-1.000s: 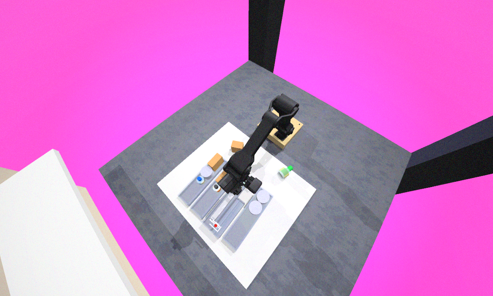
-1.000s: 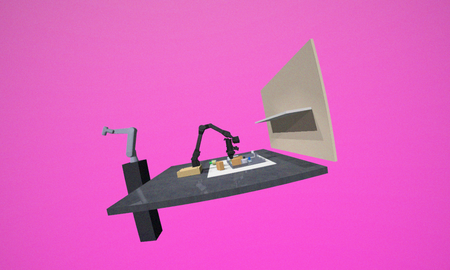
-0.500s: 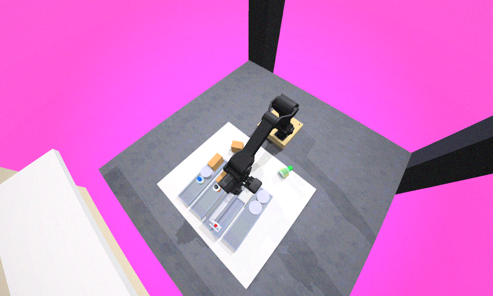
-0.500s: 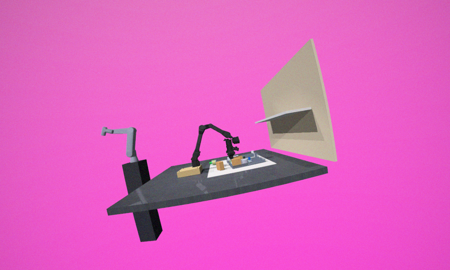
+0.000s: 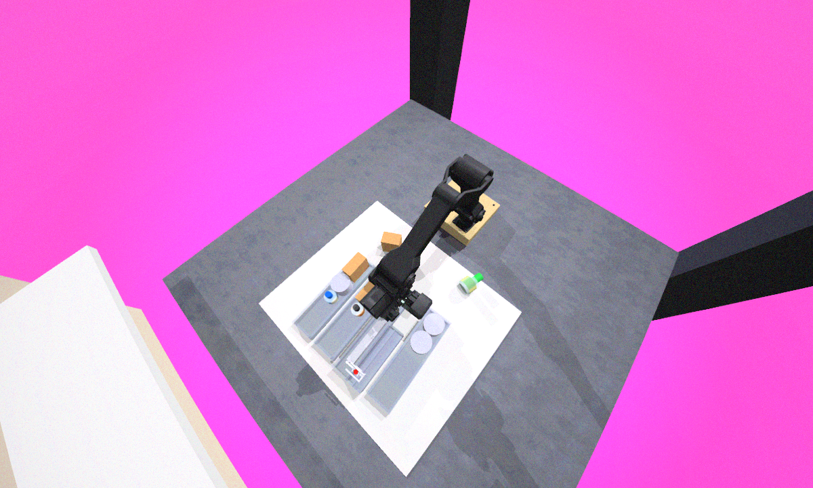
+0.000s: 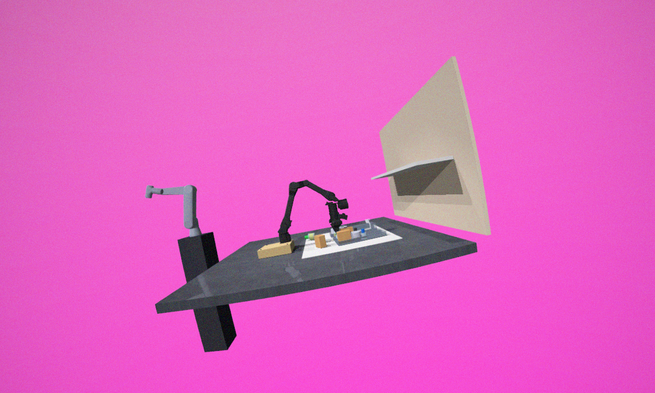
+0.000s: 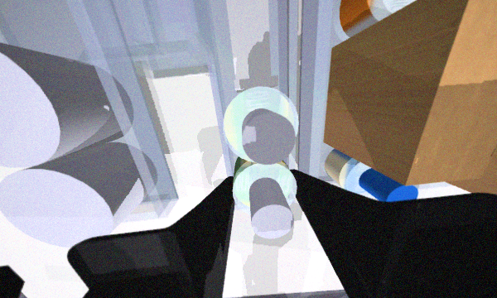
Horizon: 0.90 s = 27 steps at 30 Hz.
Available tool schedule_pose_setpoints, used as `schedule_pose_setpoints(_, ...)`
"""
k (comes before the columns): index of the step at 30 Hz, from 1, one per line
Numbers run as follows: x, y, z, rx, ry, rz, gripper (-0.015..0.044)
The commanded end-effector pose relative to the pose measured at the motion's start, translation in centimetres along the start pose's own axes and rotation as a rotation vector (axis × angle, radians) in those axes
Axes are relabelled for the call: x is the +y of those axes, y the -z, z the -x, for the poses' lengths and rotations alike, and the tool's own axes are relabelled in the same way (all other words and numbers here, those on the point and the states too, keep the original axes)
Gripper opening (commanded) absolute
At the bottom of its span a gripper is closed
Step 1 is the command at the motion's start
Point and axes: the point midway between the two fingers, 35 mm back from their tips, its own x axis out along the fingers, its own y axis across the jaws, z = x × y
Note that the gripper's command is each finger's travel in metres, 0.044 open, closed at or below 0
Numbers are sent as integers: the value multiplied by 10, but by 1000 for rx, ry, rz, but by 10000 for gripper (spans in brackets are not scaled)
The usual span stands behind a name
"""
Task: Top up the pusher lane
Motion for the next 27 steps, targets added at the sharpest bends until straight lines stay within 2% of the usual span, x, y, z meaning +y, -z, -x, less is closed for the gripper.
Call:
schedule_pose_setpoints(1, 0, -2, 0, -12, 1, -2, 0)
schedule_pose_setpoints(27, 0, 2, 0, -12, 1, -2, 0)
